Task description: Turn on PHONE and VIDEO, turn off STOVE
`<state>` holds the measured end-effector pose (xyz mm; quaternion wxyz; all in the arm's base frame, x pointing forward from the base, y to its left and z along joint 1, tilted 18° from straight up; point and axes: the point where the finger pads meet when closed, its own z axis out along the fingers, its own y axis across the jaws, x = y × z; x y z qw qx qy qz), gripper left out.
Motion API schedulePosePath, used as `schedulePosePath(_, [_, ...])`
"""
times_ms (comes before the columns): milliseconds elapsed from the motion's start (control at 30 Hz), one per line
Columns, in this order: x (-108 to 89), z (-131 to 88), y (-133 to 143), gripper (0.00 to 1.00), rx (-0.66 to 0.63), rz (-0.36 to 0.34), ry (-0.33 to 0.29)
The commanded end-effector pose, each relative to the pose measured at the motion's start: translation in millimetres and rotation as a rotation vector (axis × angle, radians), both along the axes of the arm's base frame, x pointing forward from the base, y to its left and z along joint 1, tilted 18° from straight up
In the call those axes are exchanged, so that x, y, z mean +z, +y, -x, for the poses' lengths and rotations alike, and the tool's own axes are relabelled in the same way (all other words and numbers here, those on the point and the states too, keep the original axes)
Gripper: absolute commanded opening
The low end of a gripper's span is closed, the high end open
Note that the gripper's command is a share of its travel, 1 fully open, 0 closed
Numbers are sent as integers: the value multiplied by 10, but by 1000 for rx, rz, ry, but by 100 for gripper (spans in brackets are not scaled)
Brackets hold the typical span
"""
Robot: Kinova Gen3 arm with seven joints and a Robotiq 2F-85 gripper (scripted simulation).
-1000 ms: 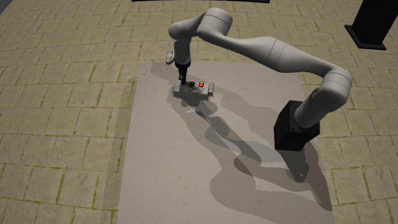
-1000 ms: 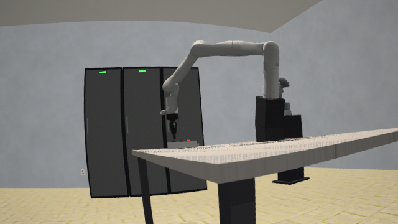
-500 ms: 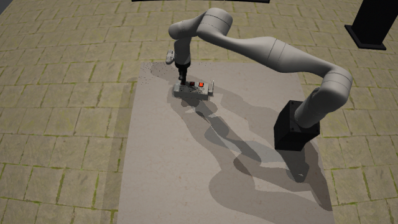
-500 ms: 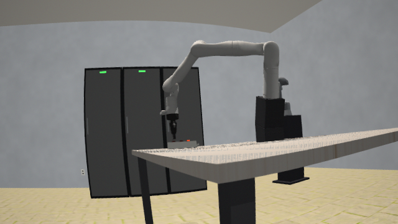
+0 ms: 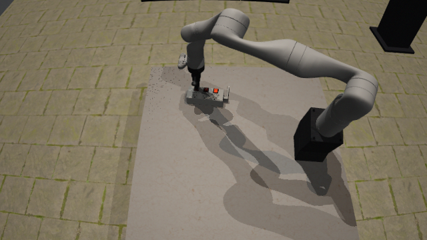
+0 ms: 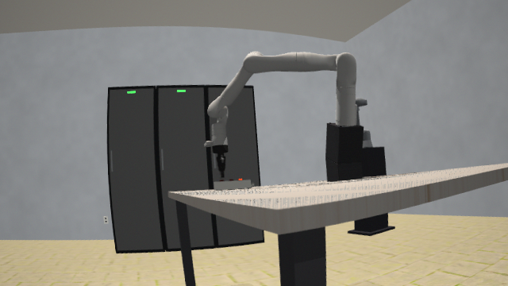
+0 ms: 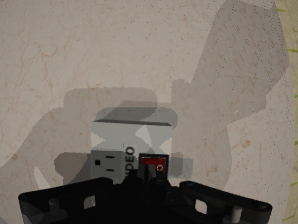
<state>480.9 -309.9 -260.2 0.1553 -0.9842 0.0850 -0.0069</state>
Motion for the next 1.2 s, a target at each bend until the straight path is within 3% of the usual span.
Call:
schedulePosePath(0, [2, -60, -8, 0, -12, 6, -10])
schedulePosePath(1167, [7, -92, 7, 0, -10, -1, -7])
